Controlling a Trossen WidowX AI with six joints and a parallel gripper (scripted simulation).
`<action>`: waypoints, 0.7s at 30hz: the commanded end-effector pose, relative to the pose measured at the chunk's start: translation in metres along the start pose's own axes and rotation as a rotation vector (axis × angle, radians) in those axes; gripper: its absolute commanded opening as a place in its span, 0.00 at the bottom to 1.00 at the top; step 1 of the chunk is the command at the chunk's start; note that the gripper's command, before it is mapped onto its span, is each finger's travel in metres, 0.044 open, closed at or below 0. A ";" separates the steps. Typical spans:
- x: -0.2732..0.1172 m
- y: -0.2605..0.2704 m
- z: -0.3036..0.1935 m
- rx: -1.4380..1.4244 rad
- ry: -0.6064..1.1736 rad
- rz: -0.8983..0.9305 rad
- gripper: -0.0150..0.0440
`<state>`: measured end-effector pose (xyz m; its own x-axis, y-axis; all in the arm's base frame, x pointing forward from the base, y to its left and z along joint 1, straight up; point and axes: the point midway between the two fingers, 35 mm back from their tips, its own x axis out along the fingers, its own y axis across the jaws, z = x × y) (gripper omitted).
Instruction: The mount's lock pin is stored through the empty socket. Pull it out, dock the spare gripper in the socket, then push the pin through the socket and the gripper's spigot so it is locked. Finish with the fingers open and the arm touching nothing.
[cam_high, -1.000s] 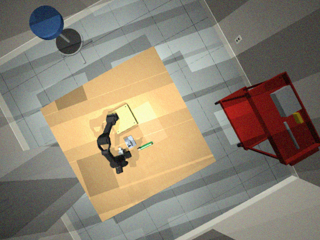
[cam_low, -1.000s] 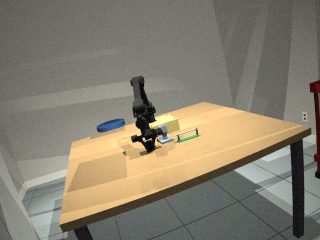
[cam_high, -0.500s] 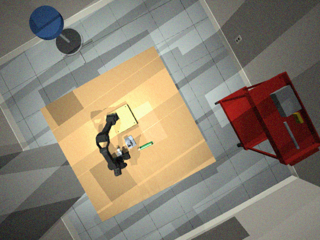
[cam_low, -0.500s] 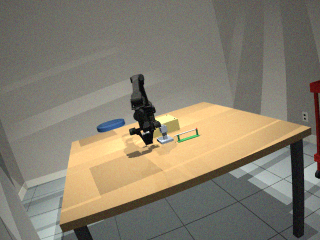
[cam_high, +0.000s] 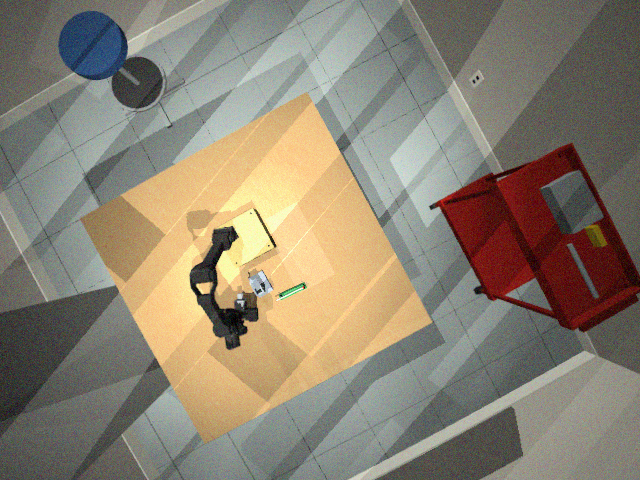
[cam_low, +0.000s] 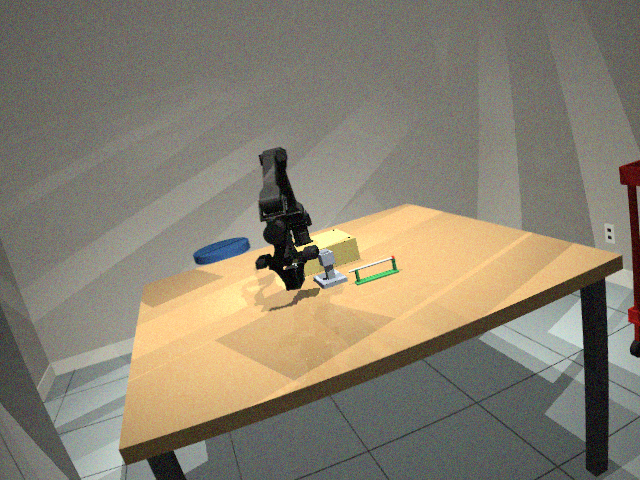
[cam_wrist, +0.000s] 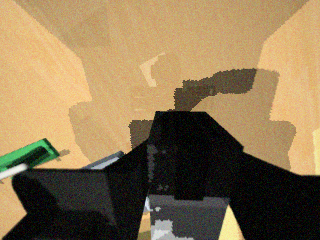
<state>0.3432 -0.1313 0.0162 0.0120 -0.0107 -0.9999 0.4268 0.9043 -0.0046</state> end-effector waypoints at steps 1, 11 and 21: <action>-0.004 -0.004 -0.002 0.099 -0.011 0.001 0.25; -0.005 -0.013 -0.011 0.370 -0.011 0.002 0.25; -0.006 -0.022 -0.020 0.642 -0.011 0.002 0.25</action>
<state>0.3185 -0.1404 0.0183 0.0109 -0.0111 -0.9999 0.8468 0.5319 0.0034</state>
